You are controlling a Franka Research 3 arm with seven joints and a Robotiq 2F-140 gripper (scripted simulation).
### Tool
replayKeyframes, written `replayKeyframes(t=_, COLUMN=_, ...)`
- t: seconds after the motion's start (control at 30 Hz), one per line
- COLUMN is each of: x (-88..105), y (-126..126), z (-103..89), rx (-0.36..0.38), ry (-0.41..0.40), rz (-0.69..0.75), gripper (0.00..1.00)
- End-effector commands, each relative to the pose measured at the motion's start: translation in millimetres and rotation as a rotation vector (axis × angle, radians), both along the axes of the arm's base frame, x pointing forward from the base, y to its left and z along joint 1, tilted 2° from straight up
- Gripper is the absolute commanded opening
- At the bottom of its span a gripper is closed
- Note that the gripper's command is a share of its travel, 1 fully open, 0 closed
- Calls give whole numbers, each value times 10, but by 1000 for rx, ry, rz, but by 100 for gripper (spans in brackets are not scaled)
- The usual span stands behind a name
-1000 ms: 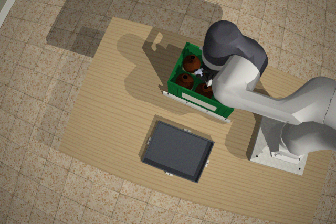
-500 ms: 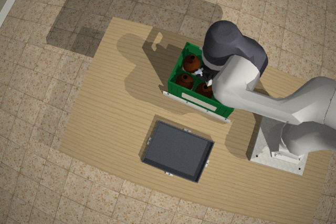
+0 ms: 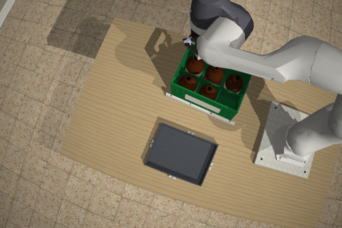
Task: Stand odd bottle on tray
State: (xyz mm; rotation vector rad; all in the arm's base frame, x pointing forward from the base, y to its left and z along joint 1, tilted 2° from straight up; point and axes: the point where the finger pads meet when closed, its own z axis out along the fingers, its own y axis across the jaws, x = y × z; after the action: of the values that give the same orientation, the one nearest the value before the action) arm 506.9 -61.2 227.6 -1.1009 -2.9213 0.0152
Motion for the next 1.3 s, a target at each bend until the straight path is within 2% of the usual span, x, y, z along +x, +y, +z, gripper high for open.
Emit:
replayKeyframes(t=0.0, x=112, y=-114, z=-6, rx=-17, ry=4, rz=23, gripper=10)
replayKeyframes(t=0.13, x=112, y=-114, z=-6, rx=-17, ry=4, rz=23, gripper=10)
replayKeyframes(t=0.17, x=112, y=-114, z=-6, rx=-17, ry=4, rz=23, gripper=44)
replayKeyframes(t=1.27, x=112, y=-114, z=-6, rx=-17, ry=4, rz=23, gripper=44)
